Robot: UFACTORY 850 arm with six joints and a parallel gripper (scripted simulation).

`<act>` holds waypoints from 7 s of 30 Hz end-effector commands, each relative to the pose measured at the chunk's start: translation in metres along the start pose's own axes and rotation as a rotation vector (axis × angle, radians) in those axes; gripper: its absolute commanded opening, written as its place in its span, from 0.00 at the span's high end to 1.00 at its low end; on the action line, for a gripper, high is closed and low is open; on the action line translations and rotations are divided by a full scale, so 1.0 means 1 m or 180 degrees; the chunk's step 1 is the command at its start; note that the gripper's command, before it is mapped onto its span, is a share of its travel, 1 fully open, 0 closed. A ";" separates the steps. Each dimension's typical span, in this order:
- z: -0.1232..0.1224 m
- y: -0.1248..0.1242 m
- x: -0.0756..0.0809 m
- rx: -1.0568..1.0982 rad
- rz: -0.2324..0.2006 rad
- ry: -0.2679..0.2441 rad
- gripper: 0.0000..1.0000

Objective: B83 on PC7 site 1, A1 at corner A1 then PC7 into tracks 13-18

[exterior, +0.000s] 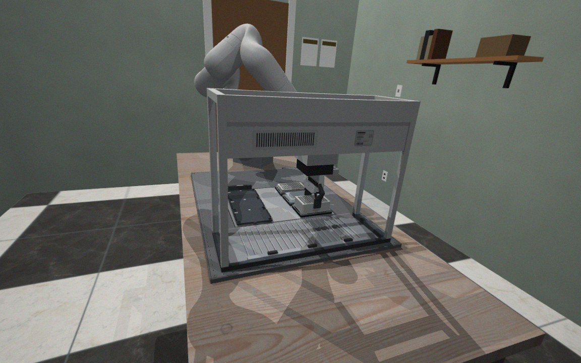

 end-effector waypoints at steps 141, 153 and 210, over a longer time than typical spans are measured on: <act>-0.062 -0.041 0.129 -0.1594 -0.0004 0.0004 1.00; -0.104 -0.069 0.128 -0.2654 -0.0003 0.0004 1.00; -0.269 -0.179 0.127 -0.5874 -0.0001 0.0004 1.00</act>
Point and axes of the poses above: the point where the finger pads meet when closed, its own x axis back along the fingers, its own y axis across the jaws, z = x × y, the point moved 2 cm from there along x, back along the fingers, and after that the axes turned 6 degrees about -x, right-handed, at the moved point
